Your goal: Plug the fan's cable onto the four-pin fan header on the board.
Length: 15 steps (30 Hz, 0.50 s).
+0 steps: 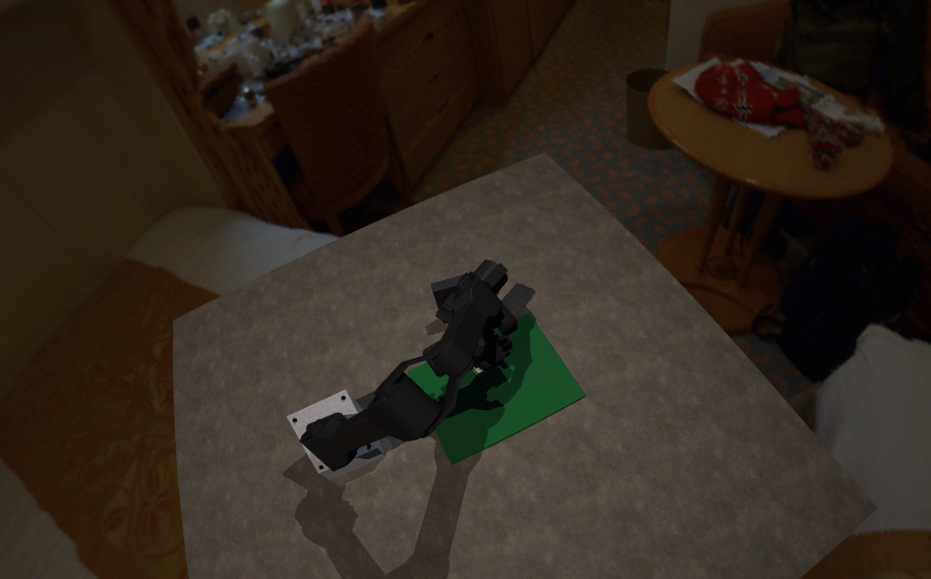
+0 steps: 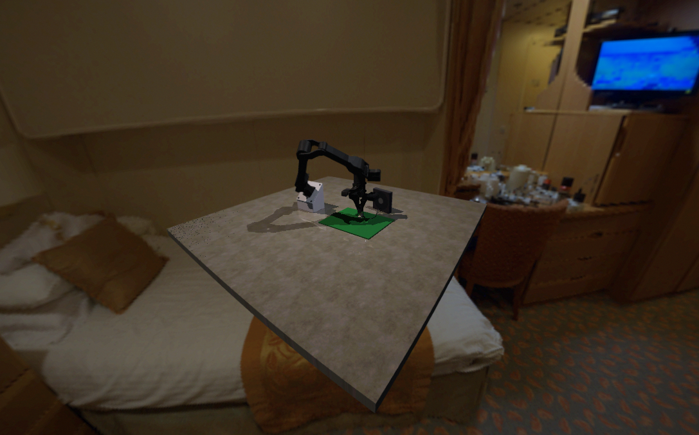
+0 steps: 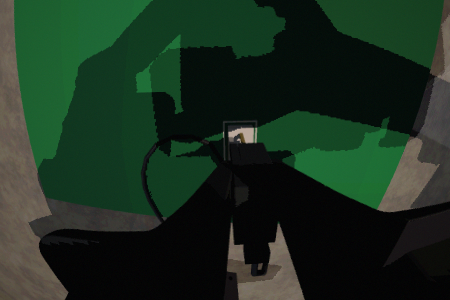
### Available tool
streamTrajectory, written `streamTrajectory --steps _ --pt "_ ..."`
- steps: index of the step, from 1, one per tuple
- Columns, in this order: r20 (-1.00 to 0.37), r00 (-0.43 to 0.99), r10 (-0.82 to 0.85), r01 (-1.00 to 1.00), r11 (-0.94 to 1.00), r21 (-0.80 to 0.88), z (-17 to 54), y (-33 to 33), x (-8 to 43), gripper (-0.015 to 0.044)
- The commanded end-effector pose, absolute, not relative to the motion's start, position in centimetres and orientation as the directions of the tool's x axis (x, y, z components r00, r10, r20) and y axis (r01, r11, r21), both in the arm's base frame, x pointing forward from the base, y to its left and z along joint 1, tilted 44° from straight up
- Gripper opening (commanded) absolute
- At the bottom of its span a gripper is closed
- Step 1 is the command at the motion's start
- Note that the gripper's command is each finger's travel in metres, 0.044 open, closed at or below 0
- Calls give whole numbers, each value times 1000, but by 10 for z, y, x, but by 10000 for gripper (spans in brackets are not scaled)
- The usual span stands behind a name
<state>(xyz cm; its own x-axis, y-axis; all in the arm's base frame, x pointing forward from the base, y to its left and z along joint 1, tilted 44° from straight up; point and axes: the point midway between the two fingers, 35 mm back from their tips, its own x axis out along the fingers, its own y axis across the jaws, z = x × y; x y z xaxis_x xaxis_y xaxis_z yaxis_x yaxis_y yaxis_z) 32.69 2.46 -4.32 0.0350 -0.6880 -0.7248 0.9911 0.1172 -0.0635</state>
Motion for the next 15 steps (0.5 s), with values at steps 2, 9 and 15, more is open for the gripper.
streamTrajectory --steps 2,9,15 --pt "-722 38 -691 990 122 -65 -43 24 329 0" --pt "-722 38 -691 990 122 -65 -43 24 329 0" --pt "-722 38 -691 990 121 -65 -44 23 328 0"
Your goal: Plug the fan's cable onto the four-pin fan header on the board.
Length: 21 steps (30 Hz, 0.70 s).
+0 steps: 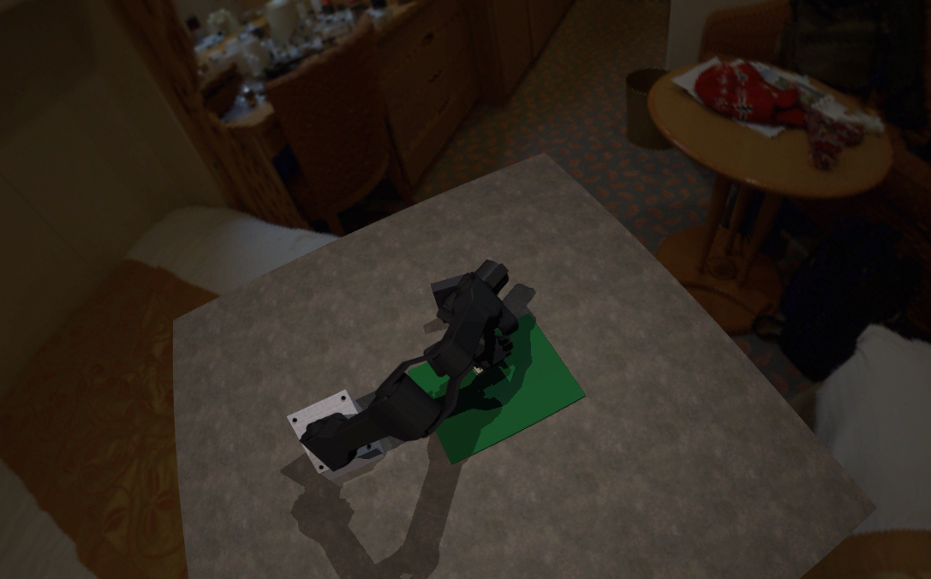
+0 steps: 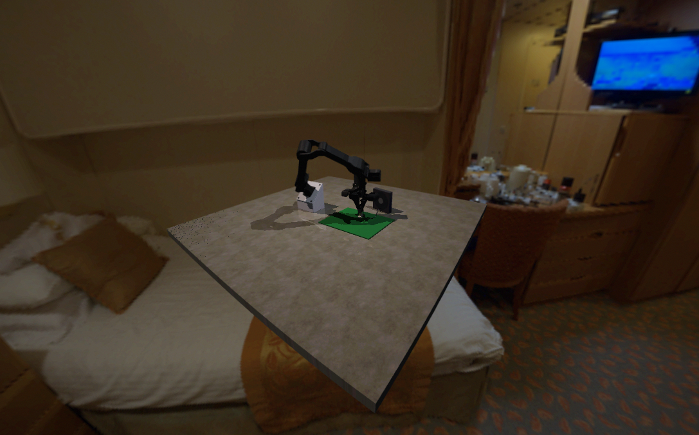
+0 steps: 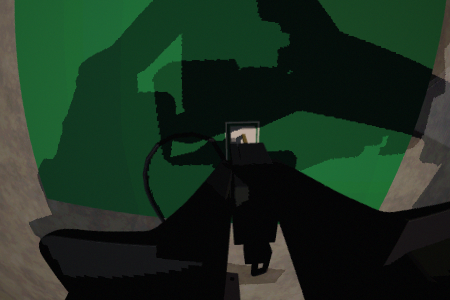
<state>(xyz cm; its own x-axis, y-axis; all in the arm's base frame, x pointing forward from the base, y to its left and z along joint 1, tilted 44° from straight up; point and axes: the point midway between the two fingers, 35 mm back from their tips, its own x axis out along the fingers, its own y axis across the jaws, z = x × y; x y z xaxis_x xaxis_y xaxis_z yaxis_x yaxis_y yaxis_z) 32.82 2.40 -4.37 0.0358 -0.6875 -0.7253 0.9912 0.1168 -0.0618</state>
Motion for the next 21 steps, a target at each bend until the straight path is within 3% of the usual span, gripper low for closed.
streamTrajectory --steps 1,21 --pt "-722 38 -691 990 121 -65 -44 23 328 0" --pt "-722 38 -691 990 122 -65 -47 19 328 0"
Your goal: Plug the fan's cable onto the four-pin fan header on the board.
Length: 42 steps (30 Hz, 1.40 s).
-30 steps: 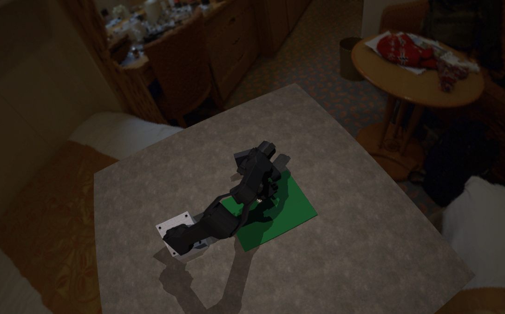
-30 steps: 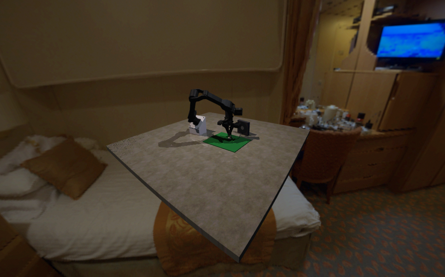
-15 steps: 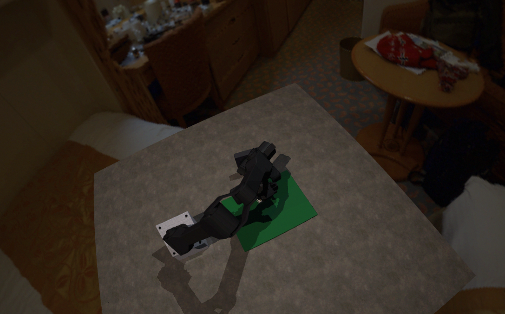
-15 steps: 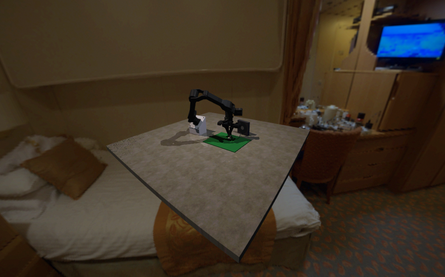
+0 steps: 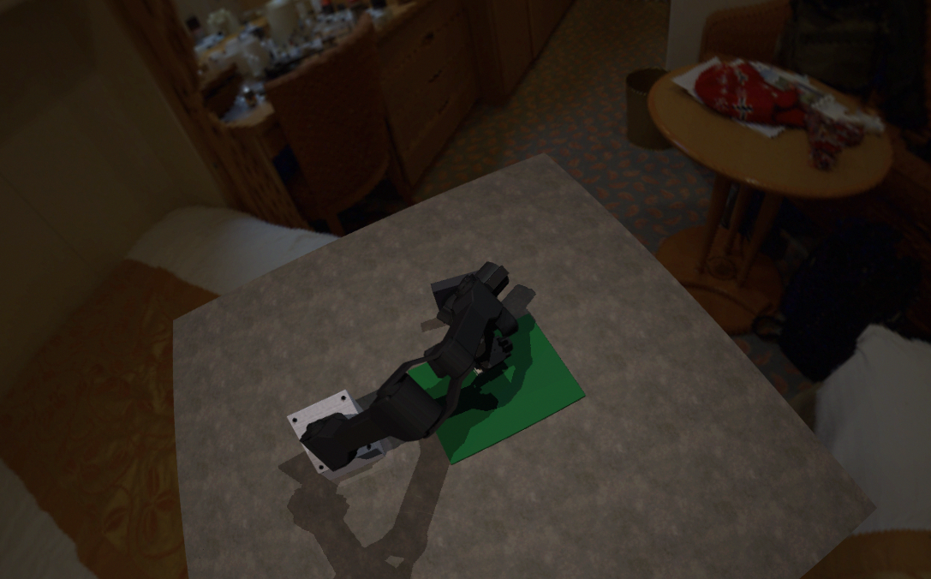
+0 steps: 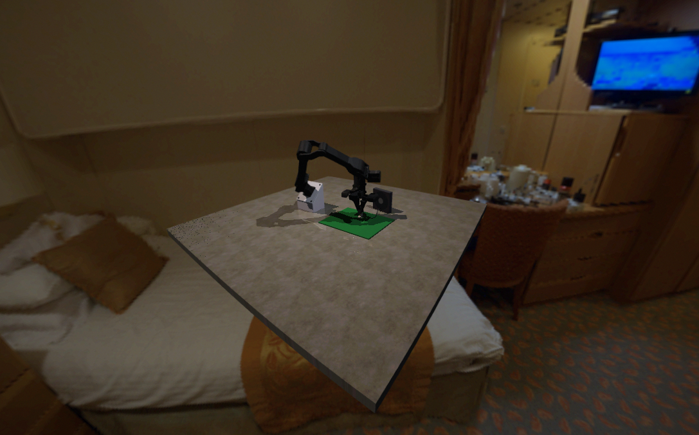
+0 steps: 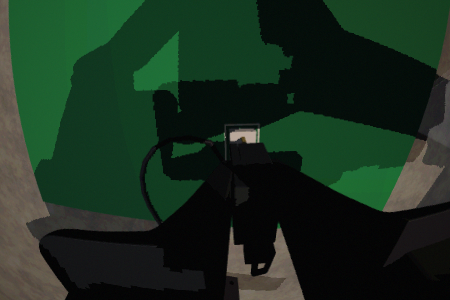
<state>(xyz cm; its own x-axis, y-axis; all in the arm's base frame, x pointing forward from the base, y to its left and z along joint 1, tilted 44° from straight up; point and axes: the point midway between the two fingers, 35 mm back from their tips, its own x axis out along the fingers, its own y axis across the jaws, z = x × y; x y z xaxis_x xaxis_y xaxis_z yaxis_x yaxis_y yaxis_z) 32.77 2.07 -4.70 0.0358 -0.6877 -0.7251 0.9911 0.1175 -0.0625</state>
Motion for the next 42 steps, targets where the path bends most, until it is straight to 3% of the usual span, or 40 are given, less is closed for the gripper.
streamTrajectory --steps 1,39,42 --pt "-722 38 -691 990 122 -65 -48 19 328 0" --pt "-721 38 -691 990 122 -66 -61 6 329 0" --pt "-723 38 -690 990 124 -66 -59 10 328 79"
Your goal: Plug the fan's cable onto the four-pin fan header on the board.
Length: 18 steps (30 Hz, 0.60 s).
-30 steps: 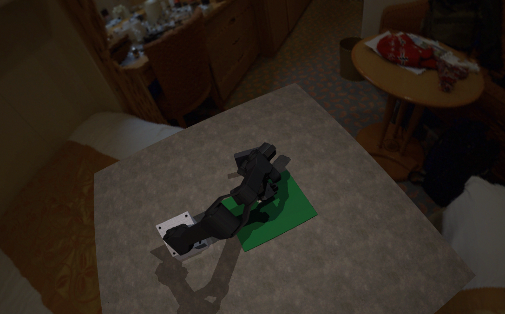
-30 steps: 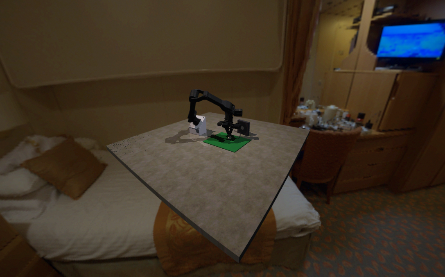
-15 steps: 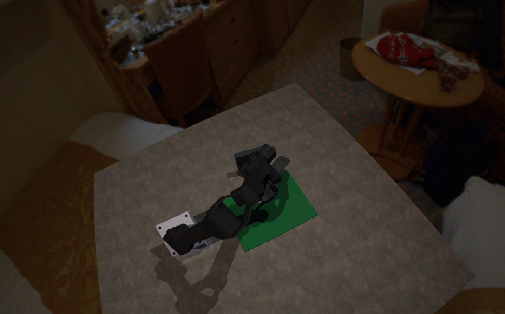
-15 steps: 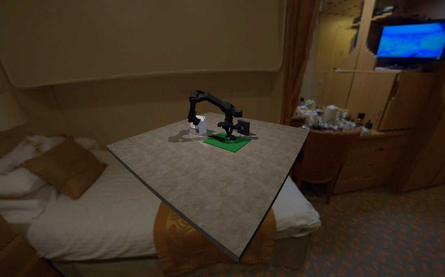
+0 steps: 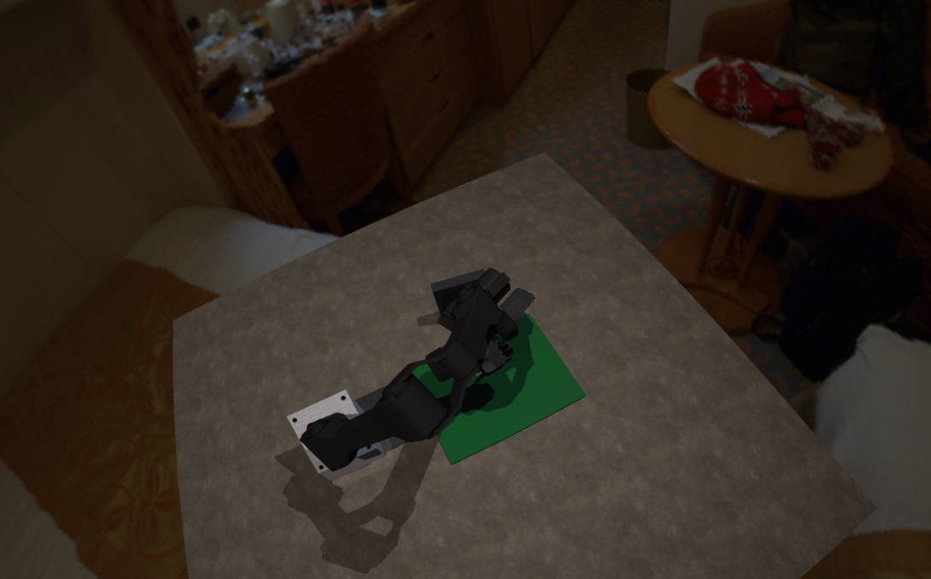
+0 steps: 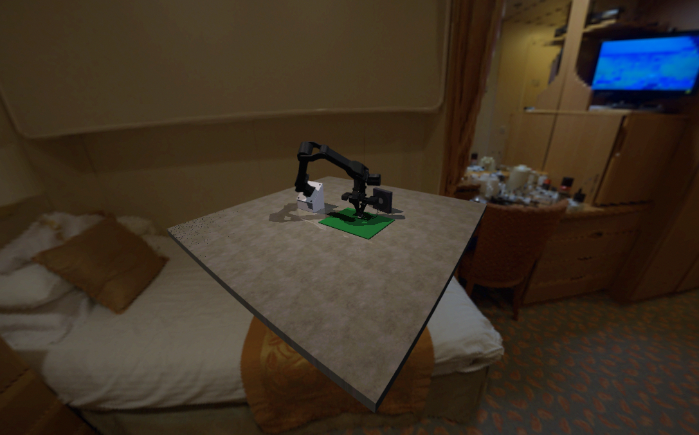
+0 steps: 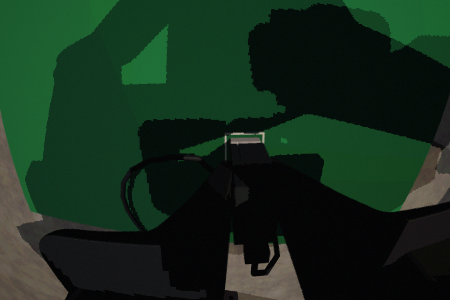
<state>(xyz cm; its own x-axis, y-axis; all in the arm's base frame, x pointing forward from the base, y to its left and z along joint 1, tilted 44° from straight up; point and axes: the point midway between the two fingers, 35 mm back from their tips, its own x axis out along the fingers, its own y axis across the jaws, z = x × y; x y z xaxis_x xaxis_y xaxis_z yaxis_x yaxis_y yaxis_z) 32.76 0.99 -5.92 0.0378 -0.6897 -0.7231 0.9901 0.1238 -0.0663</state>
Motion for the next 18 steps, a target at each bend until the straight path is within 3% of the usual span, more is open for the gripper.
streamTrajectory --steps 1,7,18 --pt "-723 38 -690 990 124 -66 -59 10 328 105" --pt "-723 38 -690 990 124 -66 -59 10 328 260" --pt "-723 37 -690 990 122 -66 -20 48 326 260"
